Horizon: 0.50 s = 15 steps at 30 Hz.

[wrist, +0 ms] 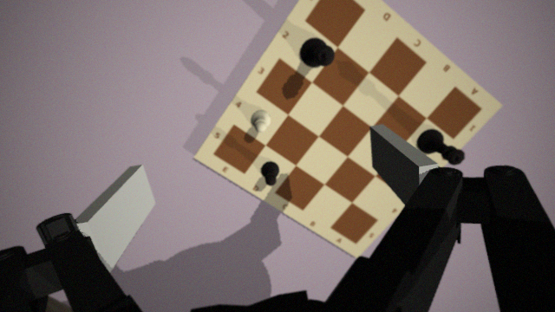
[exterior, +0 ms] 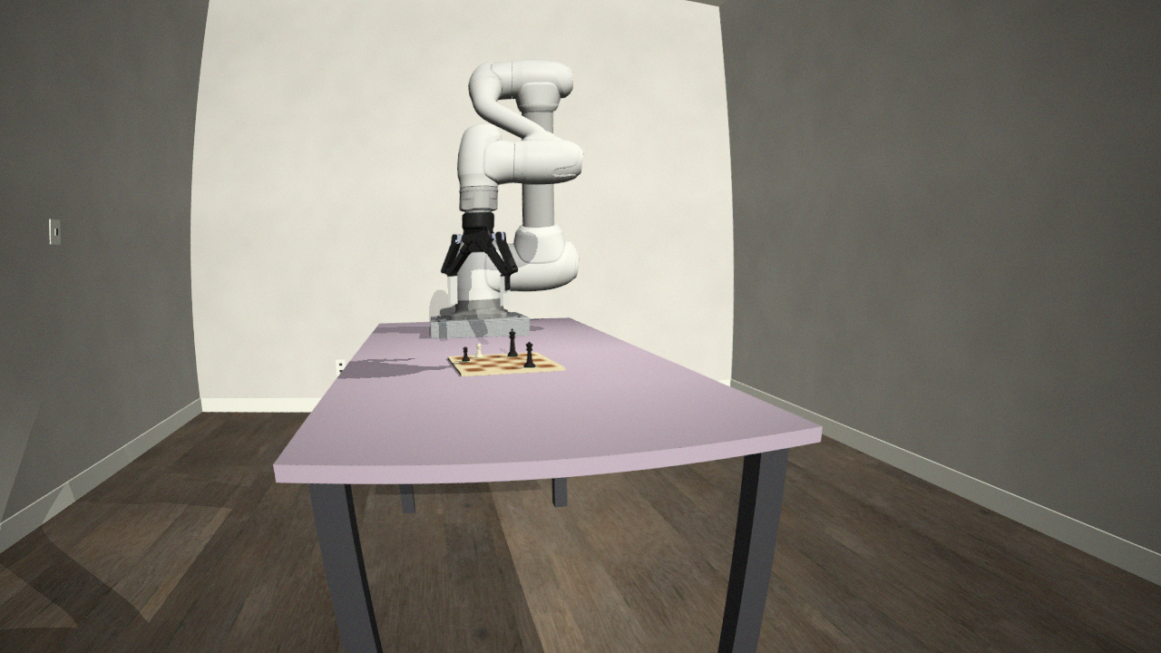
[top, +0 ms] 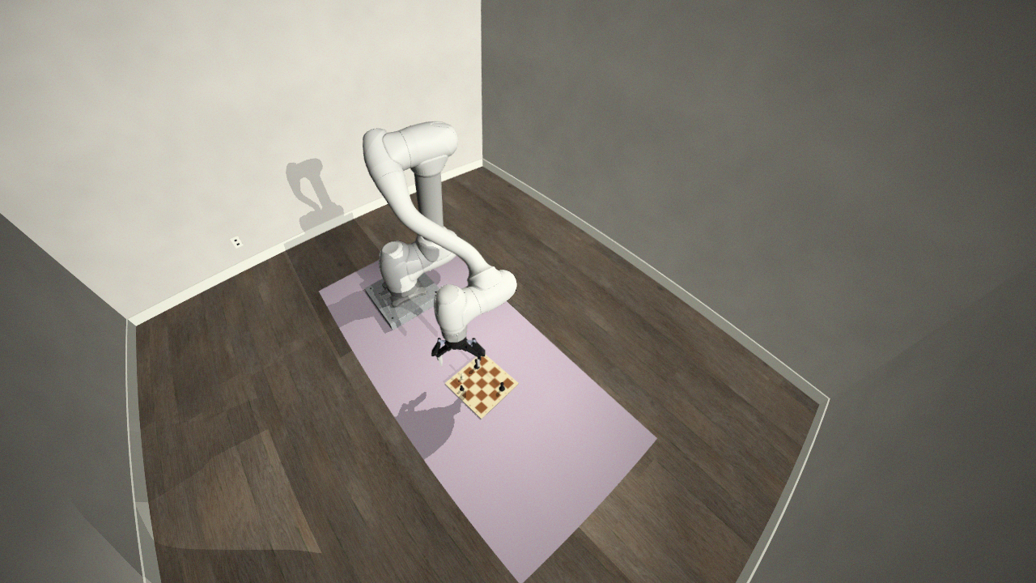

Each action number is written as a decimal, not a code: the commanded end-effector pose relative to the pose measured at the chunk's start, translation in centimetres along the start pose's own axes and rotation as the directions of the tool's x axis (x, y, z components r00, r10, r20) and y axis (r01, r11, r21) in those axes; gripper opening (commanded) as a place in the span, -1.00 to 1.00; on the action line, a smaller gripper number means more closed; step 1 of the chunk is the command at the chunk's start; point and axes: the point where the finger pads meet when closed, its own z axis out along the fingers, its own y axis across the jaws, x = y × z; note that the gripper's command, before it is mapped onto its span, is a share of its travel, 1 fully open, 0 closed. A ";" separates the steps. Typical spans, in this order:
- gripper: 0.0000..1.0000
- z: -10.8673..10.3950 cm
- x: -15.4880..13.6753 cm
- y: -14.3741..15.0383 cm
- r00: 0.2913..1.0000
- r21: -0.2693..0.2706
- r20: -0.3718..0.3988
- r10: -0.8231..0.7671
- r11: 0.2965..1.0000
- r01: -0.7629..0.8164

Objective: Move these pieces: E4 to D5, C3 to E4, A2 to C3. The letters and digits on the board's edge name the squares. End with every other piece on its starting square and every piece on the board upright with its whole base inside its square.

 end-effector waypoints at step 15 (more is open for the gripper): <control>1.00 -0.3 -0.9 2.0 0.937 0.000 0.000 -0.350 0.937 0.350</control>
